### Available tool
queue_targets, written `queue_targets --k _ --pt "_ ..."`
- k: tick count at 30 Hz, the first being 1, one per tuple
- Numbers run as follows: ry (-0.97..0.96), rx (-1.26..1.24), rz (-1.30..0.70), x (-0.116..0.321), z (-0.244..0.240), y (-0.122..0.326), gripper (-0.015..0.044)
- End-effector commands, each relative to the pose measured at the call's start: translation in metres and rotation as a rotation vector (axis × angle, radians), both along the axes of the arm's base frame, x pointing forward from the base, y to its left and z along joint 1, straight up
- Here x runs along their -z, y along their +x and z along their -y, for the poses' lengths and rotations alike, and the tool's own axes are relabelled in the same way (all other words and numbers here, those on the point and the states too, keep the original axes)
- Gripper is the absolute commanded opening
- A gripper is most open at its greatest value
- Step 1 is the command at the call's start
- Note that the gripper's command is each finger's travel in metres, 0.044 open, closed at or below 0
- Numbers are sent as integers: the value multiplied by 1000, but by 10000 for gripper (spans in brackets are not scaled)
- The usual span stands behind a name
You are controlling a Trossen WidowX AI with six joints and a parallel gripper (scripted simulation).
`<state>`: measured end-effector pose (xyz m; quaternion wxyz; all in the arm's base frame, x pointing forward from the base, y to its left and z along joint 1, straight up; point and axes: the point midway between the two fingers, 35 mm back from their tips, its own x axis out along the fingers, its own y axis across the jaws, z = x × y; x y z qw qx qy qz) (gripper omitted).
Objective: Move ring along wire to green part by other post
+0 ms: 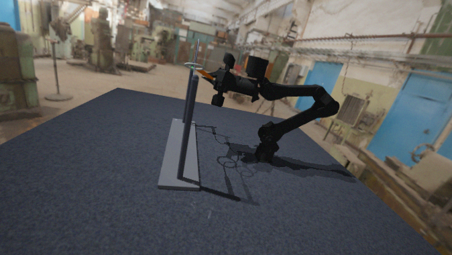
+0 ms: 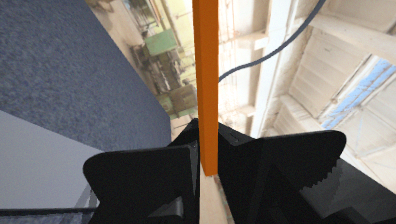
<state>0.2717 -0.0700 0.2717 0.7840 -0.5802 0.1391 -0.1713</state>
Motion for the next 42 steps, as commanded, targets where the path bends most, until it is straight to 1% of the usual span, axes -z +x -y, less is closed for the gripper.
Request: queue_targets --k 1,13,24,42 --pt "98 1 -4 15 -5 -1 -150" --pt "394 -4 -25 52 -29 -2 -150" --pt "636 -78 10 80 -54 7 -150" --pt "1033 -75 -4 105 -112 3 -150"
